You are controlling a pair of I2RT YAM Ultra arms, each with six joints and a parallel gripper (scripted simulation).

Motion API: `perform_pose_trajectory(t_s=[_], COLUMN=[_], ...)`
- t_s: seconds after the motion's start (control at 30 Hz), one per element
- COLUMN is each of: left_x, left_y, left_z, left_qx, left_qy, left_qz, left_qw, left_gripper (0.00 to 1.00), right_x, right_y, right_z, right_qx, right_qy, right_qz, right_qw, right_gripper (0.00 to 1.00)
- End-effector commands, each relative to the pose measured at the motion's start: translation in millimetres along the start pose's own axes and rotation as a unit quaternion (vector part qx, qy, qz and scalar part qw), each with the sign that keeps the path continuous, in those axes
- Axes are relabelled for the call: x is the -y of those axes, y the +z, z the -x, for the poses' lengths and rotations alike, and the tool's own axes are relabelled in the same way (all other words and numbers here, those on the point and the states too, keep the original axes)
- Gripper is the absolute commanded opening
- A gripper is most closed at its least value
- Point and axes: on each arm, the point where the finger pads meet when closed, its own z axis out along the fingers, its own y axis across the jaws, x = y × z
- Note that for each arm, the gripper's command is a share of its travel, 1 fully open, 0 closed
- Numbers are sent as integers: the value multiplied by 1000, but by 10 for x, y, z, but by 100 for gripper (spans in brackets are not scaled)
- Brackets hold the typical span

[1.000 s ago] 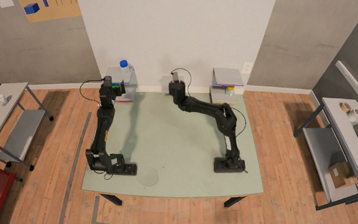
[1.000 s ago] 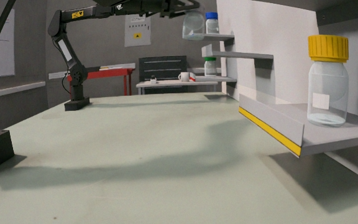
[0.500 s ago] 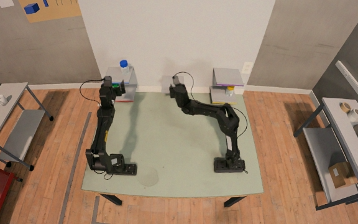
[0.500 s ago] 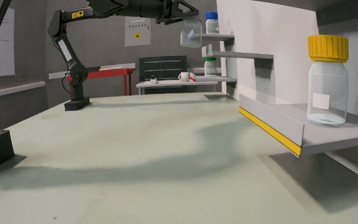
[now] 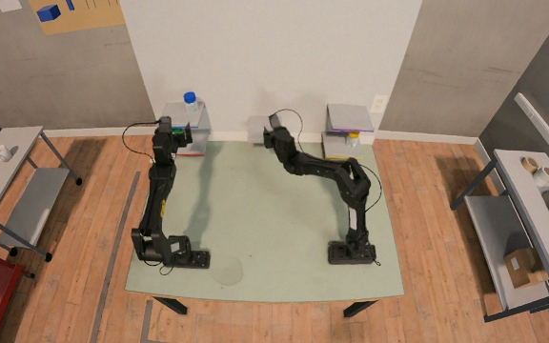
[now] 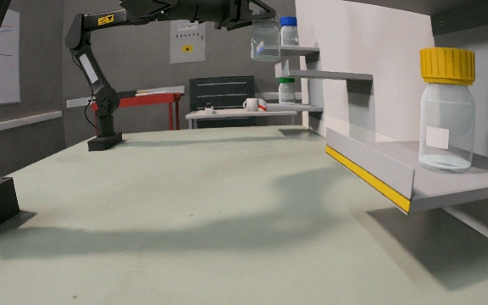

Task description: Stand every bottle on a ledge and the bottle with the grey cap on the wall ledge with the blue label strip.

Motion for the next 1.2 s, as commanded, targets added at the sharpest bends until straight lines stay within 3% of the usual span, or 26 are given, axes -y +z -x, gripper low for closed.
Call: perform_pose_trajectory(t_s=[0.0, 0.2, 0.53, 1.17], left_x=[-2, -2, -2, -2], left_y=[-69, -69, -69, -69], left_z=[174, 174, 174, 174], left_qx=[27, 27, 27, 27], left_qy=[1, 1, 1, 1], left_qz=[1, 1, 1, 1], left_qw=[1000, 1000, 1000, 1000], left_gripper=[100, 100, 100, 100], right_x=[-17, -60, -51, -34], right_y=[-66, -151, -146, 347], right_z=[354, 701, 733, 721], right_qx=[45, 49, 55, 65], right_qy=[23, 25, 28, 35], right_qz=[9, 11, 13, 15], right_qw=[999, 998, 998, 997], right_gripper=[50, 50, 50, 50])
